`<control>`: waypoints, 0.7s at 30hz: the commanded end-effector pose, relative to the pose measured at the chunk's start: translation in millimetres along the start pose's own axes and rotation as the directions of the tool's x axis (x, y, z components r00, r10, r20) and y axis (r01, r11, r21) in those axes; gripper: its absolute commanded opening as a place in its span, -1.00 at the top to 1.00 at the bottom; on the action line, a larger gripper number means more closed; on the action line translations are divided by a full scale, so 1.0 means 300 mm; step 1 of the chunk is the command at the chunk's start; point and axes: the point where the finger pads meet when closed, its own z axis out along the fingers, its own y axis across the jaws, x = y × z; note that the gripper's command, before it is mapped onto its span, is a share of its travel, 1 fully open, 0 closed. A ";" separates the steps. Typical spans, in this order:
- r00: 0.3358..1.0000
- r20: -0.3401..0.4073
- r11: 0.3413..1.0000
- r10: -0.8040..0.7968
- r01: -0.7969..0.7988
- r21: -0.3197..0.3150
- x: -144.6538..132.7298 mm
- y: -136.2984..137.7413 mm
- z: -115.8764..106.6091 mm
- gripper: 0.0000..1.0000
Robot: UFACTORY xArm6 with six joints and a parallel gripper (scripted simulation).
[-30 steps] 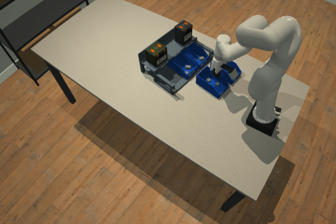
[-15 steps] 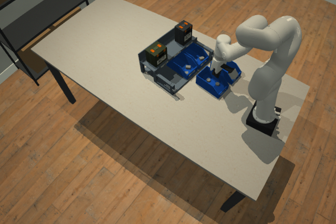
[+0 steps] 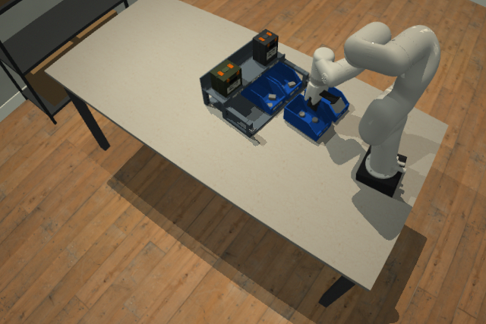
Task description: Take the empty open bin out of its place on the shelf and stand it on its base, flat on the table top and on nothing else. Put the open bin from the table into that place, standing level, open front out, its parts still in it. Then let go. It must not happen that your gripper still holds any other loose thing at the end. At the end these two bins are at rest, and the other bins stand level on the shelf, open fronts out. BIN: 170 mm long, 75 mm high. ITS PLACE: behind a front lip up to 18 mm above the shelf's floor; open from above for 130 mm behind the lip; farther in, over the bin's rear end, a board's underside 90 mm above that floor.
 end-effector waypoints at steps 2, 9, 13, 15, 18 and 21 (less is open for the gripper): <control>1.000 0.004 1.000 0.000 0.000 0.001 -0.005 0.000 -0.050 1.00; 1.000 0.004 1.000 0.000 0.000 0.001 -0.005 0.000 -0.058 1.00; 1.000 0.004 1.000 0.000 0.000 0.001 -0.005 0.000 -0.058 1.00; 1.000 0.004 1.000 0.000 0.000 0.001 -0.005 0.000 -0.058 1.00; 1.000 0.004 1.000 0.000 0.000 0.001 -0.005 0.000 -0.058 1.00; 1.000 0.004 1.000 0.000 0.000 0.001 -0.004 0.012 -0.057 1.00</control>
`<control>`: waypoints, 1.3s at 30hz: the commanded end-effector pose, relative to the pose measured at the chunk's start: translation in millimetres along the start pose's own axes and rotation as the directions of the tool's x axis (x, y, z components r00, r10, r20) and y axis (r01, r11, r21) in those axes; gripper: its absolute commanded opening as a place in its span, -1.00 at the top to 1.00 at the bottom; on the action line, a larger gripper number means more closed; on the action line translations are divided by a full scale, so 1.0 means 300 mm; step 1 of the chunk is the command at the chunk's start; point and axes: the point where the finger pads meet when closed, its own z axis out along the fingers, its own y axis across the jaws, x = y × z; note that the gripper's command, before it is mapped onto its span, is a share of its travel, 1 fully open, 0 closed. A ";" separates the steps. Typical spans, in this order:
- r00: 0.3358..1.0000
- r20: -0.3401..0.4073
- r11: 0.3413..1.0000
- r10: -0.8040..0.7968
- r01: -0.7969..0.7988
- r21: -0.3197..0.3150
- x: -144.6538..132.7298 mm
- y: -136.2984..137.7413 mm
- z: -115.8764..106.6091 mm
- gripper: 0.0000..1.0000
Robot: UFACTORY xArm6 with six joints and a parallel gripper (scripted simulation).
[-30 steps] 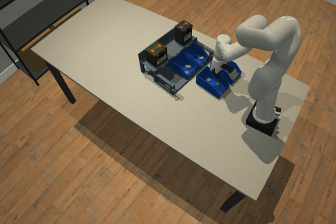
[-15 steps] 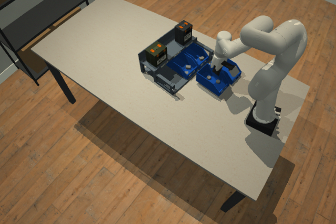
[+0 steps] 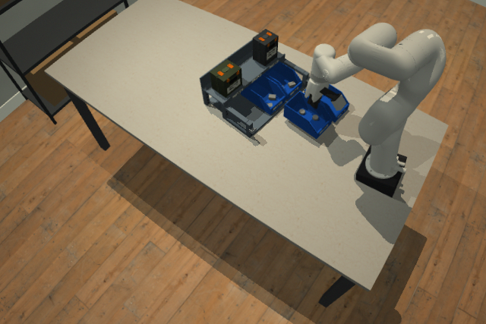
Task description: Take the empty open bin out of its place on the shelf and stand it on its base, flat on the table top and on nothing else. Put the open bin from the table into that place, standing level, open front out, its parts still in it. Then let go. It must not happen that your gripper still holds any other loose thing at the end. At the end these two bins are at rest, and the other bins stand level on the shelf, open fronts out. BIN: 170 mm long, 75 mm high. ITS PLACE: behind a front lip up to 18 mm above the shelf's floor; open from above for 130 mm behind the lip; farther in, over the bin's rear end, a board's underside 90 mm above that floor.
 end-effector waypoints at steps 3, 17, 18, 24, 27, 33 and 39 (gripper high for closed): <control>1.000 0.004 1.000 0.000 0.000 0.001 -0.001 0.051 -0.002 1.00; 1.000 0.004 1.000 0.000 0.000 0.001 0.022 0.372 0.007 1.00; 1.000 0.004 1.000 0.000 0.000 0.001 0.024 0.391 0.008 1.00; 1.000 0.004 1.000 0.000 0.000 0.001 0.028 0.442 0.009 1.00; 1.000 0.004 1.000 0.000 0.000 0.001 0.028 0.442 0.009 1.00; 1.000 0.004 1.000 0.000 0.000 0.001 0.028 0.442 0.009 1.00; 1.000 0.004 1.000 0.000 0.000 0.001 0.020 0.442 0.009 1.00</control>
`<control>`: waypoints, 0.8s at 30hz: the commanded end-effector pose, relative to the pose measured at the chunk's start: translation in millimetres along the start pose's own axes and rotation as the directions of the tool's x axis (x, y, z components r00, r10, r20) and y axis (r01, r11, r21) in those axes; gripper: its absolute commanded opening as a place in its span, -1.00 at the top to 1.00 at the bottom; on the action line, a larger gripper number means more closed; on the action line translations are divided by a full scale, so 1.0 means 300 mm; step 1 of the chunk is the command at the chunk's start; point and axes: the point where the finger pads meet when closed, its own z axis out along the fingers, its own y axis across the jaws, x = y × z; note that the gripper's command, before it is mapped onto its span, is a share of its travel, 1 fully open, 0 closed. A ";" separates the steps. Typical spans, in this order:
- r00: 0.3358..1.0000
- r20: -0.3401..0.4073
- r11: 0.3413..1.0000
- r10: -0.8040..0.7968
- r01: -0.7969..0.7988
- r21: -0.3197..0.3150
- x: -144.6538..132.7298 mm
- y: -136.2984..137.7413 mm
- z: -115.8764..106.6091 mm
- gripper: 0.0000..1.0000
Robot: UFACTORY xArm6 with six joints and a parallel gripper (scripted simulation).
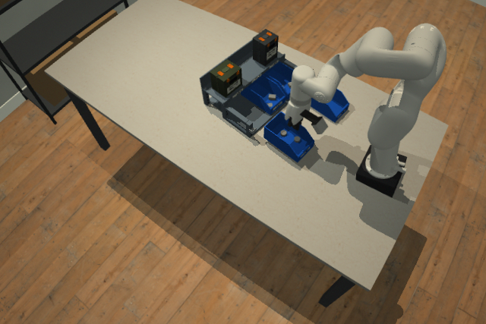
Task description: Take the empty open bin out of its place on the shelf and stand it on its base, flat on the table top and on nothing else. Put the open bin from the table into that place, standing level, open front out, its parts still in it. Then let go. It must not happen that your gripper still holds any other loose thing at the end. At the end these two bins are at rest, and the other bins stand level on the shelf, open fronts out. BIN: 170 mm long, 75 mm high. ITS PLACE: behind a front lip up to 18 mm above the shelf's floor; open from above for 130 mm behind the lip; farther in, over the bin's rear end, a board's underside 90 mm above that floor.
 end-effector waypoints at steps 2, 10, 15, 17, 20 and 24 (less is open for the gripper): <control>1.000 0.003 1.000 0.000 0.000 -0.001 -0.032 0.002 -0.003 1.00; 1.000 0.003 1.000 0.000 0.000 -0.001 -0.121 0.004 -0.003 1.00; 1.000 0.003 1.000 0.000 0.000 -0.001 -0.137 0.005 -0.003 1.00; 1.000 0.003 1.000 0.000 0.000 -0.001 -0.137 0.005 -0.003 1.00; 1.000 0.003 1.000 0.000 0.000 -0.001 -0.137 0.005 -0.003 1.00; 1.000 0.003 1.000 0.000 0.000 -0.001 -0.137 0.005 -0.003 1.00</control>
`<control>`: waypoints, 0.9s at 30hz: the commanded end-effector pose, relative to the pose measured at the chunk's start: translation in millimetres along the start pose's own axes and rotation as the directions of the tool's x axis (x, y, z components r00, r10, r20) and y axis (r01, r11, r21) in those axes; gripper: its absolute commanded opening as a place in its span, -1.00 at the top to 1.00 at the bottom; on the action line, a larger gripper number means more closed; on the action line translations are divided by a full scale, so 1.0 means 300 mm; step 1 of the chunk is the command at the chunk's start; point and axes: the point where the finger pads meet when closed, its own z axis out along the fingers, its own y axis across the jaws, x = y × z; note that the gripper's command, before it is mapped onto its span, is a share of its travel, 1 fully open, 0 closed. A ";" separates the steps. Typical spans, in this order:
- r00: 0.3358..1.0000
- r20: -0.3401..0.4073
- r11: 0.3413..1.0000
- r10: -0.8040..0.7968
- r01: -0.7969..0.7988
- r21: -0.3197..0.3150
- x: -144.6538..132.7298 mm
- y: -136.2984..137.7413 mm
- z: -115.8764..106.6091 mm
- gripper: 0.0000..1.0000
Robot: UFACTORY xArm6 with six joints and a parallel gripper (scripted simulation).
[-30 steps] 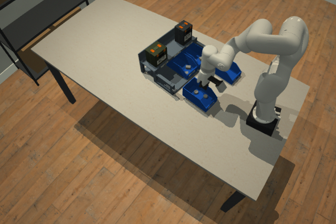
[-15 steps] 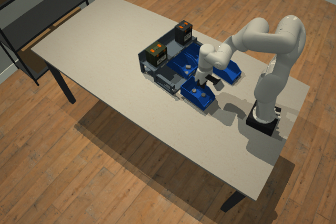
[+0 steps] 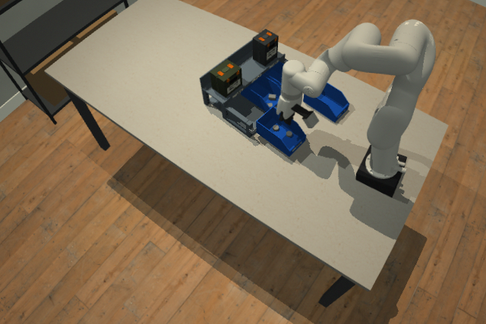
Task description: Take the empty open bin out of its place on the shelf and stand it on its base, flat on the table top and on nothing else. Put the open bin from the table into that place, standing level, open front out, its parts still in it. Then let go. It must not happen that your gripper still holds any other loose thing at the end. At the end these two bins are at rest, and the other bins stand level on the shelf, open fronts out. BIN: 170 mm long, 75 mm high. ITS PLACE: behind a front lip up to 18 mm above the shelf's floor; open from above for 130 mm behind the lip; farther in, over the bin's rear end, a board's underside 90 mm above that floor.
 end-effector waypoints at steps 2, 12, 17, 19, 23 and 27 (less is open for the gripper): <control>1.000 0.003 1.000 0.000 0.000 -0.001 -0.006 0.001 -0.004 1.00; 0.995 -0.101 1.000 0.000 0.000 -0.002 -0.017 0.000 -0.013 1.00; 0.993 -0.115 1.000 0.000 0.000 -0.003 -0.018 0.000 -0.014 1.00; 0.993 -0.115 1.000 0.000 0.000 -0.003 -0.018 0.000 -0.014 1.00; 0.993 -0.115 1.000 0.000 0.000 -0.003 -0.018 0.000 -0.014 1.00; 0.993 -0.115 1.000 0.000 0.000 -0.003 -0.018 0.000 -0.014 1.00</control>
